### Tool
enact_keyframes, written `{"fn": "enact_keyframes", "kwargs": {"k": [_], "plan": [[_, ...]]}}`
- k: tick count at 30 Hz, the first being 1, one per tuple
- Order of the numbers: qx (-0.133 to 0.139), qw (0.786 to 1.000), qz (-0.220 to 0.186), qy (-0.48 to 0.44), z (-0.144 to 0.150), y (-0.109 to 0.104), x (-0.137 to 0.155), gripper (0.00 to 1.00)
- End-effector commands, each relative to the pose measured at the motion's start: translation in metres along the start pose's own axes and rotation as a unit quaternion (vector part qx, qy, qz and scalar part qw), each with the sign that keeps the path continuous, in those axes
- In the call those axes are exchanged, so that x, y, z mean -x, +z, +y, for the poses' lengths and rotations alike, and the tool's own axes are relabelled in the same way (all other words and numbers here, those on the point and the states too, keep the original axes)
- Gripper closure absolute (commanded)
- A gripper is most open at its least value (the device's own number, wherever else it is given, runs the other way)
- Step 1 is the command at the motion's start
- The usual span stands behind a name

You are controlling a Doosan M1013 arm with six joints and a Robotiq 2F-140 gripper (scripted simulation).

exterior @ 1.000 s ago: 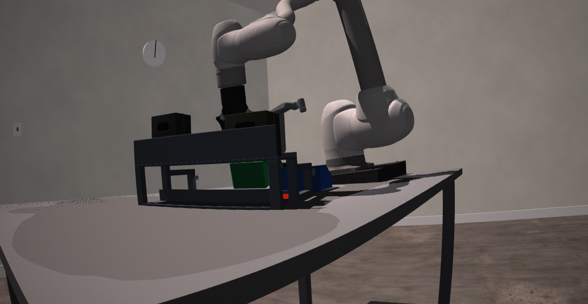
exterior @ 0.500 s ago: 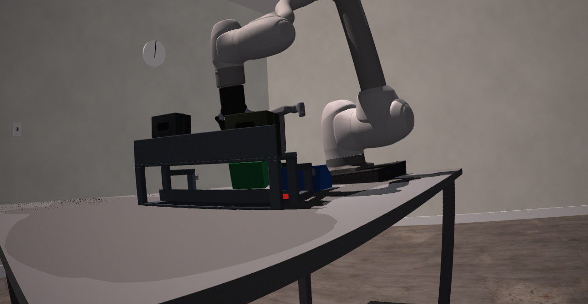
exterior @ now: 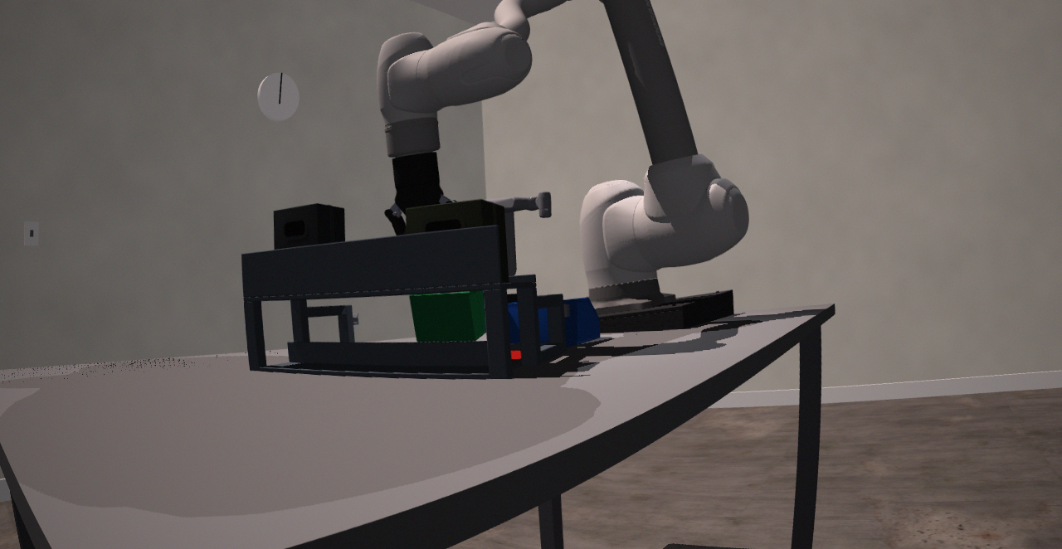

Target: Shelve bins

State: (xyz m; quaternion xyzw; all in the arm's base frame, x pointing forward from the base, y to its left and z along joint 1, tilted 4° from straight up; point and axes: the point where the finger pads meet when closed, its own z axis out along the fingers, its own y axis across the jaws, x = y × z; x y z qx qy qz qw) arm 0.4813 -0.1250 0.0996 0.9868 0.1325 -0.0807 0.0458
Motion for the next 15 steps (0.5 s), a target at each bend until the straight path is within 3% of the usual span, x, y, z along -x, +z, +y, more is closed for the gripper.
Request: {"fn": "enact_keyframes", "kwargs": {"k": [1, 15], "plan": [[0.0, 1.0, 0.0, 0.0, 0.0, 0.0, -0.001, 0.9], [0.0, 1.0, 0.0, 0.0, 0.0, -0.003, -0.017, 0.9]]}}
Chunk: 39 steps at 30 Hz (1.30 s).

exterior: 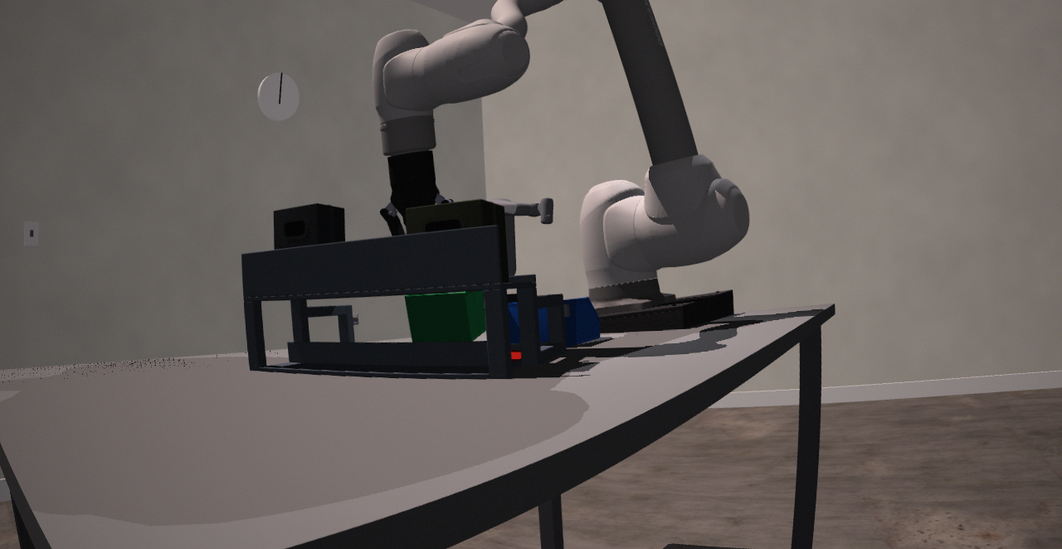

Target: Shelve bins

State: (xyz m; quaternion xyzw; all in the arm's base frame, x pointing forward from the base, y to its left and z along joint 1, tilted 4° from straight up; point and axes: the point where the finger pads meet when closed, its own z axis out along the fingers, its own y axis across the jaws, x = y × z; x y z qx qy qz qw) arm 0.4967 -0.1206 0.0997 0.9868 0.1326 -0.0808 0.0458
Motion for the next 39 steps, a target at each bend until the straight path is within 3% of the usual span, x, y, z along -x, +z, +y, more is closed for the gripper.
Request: {"fn": "enact_keyframes", "kwargs": {"k": [1, 39], "plan": [[0.0, 1.0, 0.0, 0.0, 0.0, 0.0, -0.001, 0.9], [0.0, 1.0, 0.0, 0.0, 0.0, -0.007, -0.039, 0.9]]}}
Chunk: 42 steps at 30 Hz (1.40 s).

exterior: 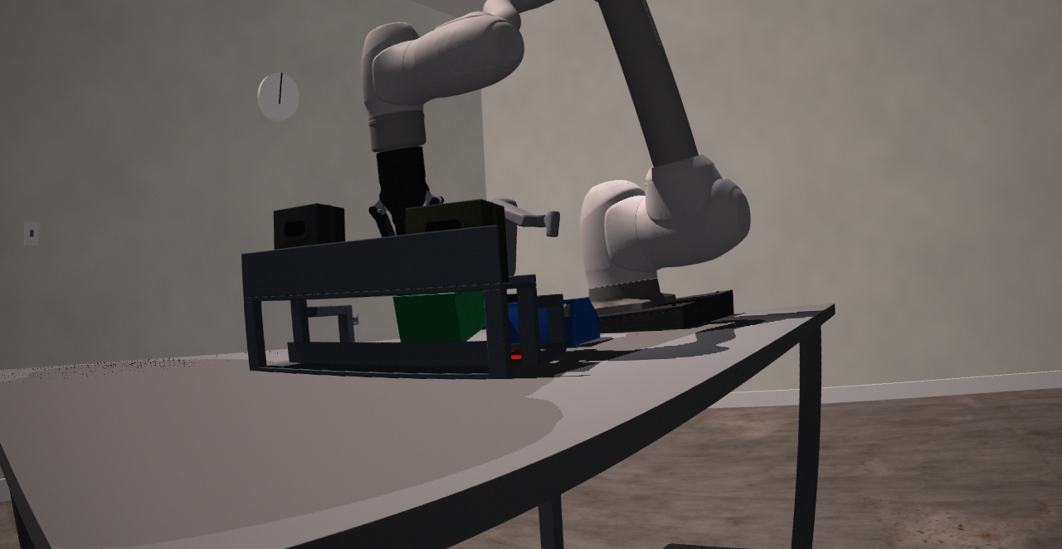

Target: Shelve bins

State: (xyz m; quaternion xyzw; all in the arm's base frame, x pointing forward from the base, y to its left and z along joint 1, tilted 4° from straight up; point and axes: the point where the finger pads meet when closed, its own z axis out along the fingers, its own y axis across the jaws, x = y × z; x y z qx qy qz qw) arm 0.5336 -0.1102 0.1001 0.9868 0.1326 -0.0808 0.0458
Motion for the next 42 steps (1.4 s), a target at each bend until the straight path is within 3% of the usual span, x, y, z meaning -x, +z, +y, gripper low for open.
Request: {"fn": "enact_keyframes", "kwargs": {"k": [1, 42], "plan": [[0.0, 1.0, 0.0, 0.0, 0.0, 0.0, -0.002, 0.9], [0.0, 1.0, 0.0, 0.0, 0.0, -0.003, -0.017, 0.9]]}}
